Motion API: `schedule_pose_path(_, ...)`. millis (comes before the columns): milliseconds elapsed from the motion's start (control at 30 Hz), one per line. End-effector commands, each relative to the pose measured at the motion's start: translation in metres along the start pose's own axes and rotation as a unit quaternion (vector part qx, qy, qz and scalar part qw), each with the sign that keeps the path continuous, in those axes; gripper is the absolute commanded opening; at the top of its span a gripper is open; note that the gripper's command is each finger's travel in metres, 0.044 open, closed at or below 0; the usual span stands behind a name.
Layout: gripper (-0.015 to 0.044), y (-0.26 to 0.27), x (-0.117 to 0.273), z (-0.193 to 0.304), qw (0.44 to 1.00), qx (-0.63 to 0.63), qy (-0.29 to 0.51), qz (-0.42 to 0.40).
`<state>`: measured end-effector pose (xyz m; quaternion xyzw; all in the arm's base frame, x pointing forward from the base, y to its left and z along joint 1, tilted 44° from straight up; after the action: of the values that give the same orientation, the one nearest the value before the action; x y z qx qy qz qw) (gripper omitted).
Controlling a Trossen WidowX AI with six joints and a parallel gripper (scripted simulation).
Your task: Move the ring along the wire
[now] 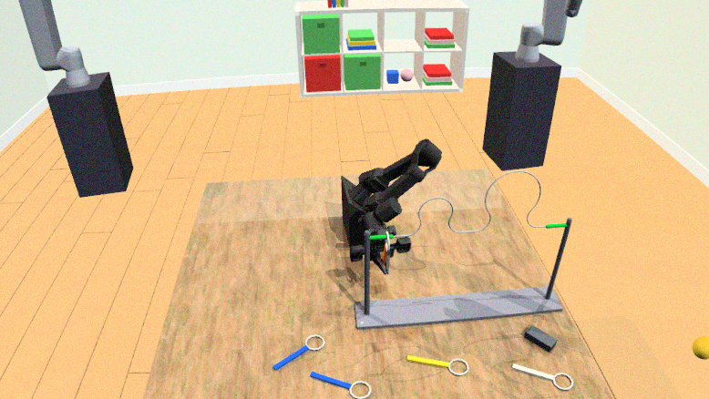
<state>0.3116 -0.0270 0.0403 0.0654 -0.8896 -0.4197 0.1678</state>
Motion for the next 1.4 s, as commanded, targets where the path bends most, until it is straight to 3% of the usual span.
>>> schedule_pose_path(0,0.0112,0.000,0.000,0.000,1.000,0.000,0.000,0.000)
schedule_pose_path(67,0.0160,0.000,0.002,0.000,1.000,0.000,0.000,0.000)
schedule_pose_path(500,0.0160,-0.001,0.049,0.000,1.000,-0.002,-0.001,0.003)
schedule_pose_path(1367,0.0160,-0.001,0.050,0.000,1.000,-0.002,-0.001,0.003)
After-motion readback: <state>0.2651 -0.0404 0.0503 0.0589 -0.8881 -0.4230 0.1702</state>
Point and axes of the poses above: the point midway between the two fingers, 35 mm back from their tips, its own x axis back along the fingers, its own y axis across the jaws, z = x × y, the point moved 7 cm from there along x, back along the fingers, and after that the axes turned 4 degrees about -x, right-handed, at the moved point
